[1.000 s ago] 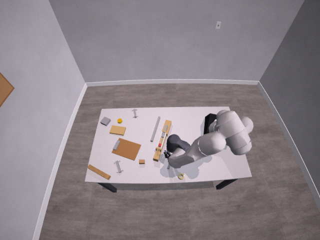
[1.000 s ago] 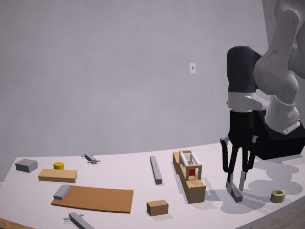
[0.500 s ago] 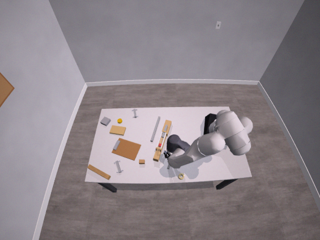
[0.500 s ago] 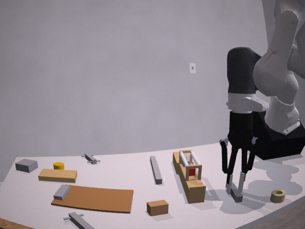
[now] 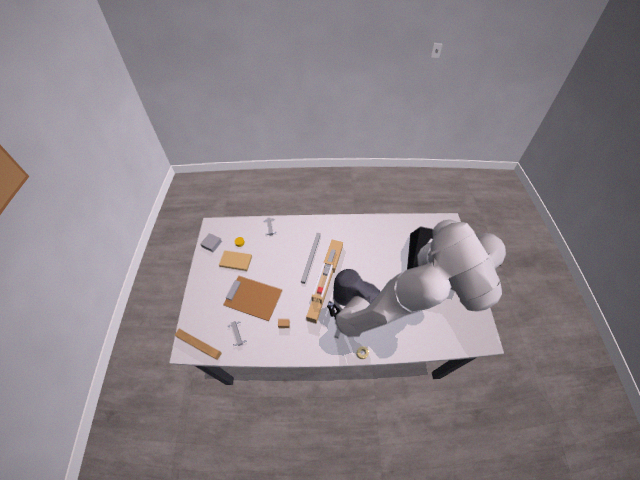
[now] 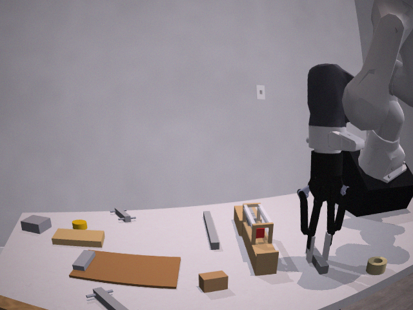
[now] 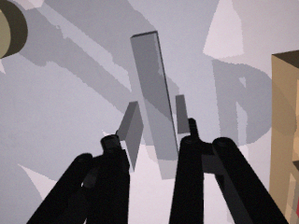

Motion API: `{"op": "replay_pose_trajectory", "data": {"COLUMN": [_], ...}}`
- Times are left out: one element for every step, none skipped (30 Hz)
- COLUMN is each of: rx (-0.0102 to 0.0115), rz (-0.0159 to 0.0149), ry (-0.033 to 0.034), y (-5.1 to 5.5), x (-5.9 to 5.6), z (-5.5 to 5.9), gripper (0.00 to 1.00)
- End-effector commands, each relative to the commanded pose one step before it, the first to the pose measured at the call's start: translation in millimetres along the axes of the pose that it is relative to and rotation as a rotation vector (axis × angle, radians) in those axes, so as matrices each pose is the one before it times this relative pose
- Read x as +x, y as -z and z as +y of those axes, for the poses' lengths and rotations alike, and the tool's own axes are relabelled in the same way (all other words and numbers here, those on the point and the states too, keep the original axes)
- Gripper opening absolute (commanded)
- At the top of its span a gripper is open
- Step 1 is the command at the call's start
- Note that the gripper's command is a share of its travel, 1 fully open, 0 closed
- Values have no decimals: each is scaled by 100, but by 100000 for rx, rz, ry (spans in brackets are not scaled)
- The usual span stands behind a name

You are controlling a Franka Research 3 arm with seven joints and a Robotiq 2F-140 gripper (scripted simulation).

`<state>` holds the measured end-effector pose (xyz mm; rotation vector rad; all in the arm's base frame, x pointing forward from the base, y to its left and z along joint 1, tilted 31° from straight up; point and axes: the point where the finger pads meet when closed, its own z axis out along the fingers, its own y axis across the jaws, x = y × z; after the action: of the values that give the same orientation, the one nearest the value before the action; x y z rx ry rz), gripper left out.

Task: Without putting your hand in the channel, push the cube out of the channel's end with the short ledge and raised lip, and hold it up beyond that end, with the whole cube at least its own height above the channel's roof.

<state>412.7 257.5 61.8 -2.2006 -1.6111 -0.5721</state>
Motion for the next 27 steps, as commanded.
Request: {"op": "replay_pose_trajectory", "data": {"rx": [-70, 0, 0, 0, 0, 0, 0, 0, 0, 0, 0, 0, 0, 0, 0, 0, 0, 0, 0, 0, 0, 0, 0, 0, 0, 0, 0], "rz": [1, 0, 0, 0, 0, 0, 0, 0, 0, 0, 0, 0, 0, 0, 0, 0, 0, 0, 0, 0, 0, 0, 0, 0, 0, 0, 0], "ry": [814, 0, 0, 0, 0, 0, 0, 0, 0, 0, 0, 0, 0, 0, 0, 0, 0, 0, 0, 0, 0, 0, 0, 0, 0, 0, 0], "y": [-80, 0, 0, 0, 0, 0, 0, 0, 0, 0, 0, 0, 0, 0, 0, 0, 0, 0, 0, 0, 0, 0, 0, 0, 0, 0, 0], "x": [76, 0, 0, 0, 0, 0, 0, 0, 0, 0, 0, 0, 0, 0, 0, 0, 0, 0, 0, 0, 0, 0, 0, 0, 0, 0, 0], "z": [-7, 0, 0, 0, 0, 0, 0, 0, 0, 0, 0, 0, 0, 0, 0, 0, 0, 0, 0, 0, 0, 0, 0, 0, 0, 0, 0], "gripper": [23, 23, 23, 23, 23, 23, 23, 0, 0, 0, 0, 0, 0, 0, 0, 0, 0, 0, 0, 0, 0, 0, 0, 0, 0, 0, 0]}}
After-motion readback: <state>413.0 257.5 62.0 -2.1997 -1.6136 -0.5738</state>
